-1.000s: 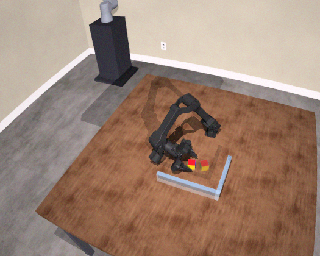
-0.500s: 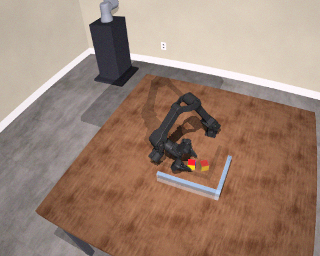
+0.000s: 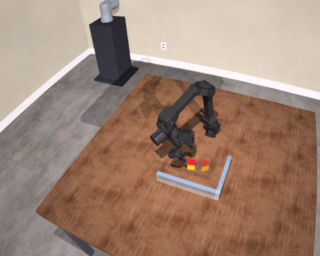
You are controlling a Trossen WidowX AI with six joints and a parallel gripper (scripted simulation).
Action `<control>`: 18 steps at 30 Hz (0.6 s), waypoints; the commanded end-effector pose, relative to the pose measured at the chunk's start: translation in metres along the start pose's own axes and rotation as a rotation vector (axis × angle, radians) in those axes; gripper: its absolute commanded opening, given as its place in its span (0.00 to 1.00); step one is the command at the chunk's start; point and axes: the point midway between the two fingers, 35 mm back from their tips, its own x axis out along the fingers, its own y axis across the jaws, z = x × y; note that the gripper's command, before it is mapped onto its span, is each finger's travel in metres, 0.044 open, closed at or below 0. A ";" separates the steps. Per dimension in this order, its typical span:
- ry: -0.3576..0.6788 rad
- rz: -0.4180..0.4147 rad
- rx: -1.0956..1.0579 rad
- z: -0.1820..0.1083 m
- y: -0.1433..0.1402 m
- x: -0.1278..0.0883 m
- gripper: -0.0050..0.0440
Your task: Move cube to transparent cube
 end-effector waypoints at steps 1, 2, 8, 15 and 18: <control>0.025 -0.016 -0.007 0.001 -0.002 -0.006 1.00; 0.025 -0.016 -0.007 0.001 -0.002 -0.006 1.00; 0.025 -0.016 -0.007 0.001 -0.002 -0.006 1.00; 0.015 -0.009 0.050 0.001 -0.002 -0.030 1.00; 0.007 -0.005 0.084 0.001 -0.001 -0.044 1.00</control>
